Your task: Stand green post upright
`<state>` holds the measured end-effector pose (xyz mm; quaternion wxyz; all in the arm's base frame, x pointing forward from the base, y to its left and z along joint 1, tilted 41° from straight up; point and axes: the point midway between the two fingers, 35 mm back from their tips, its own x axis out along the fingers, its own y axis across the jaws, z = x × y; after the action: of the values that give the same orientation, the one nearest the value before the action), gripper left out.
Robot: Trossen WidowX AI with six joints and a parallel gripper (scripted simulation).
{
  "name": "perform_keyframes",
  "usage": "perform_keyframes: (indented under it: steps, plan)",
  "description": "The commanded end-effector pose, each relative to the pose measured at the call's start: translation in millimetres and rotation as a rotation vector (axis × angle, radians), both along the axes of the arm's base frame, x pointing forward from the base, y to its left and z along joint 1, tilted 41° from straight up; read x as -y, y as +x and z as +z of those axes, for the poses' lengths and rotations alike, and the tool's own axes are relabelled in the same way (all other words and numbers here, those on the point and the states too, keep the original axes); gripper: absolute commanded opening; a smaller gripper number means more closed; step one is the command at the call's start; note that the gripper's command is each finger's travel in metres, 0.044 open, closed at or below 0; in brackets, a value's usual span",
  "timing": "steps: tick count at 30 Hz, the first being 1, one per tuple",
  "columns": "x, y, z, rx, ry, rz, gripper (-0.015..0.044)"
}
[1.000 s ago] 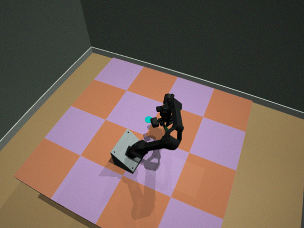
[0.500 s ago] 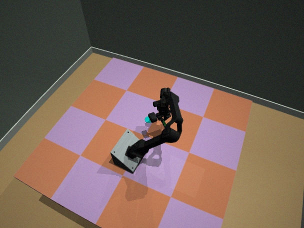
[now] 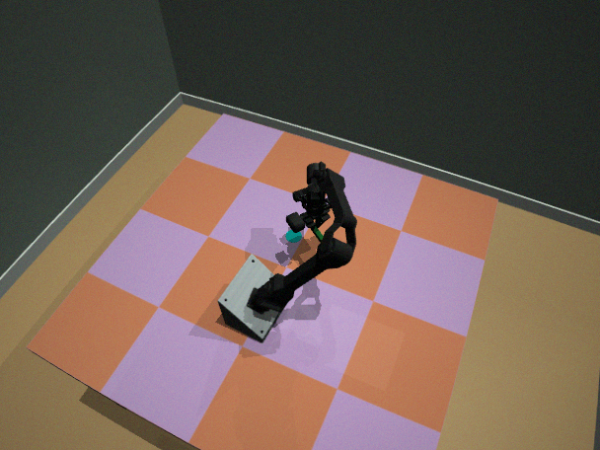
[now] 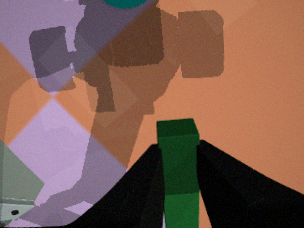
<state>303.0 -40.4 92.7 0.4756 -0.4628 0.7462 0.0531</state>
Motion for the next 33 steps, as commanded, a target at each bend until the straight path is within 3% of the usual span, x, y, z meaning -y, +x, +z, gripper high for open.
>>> perform_keyframes:
  steps: [1, 33]
  plan:
    - [-8.2, 7.9, -5.7, -0.018, 0.007, 0.022, 0.0023]
    - [-68.8, 44.8, -59.7, -0.146, 0.036, 0.168, 0.0023]
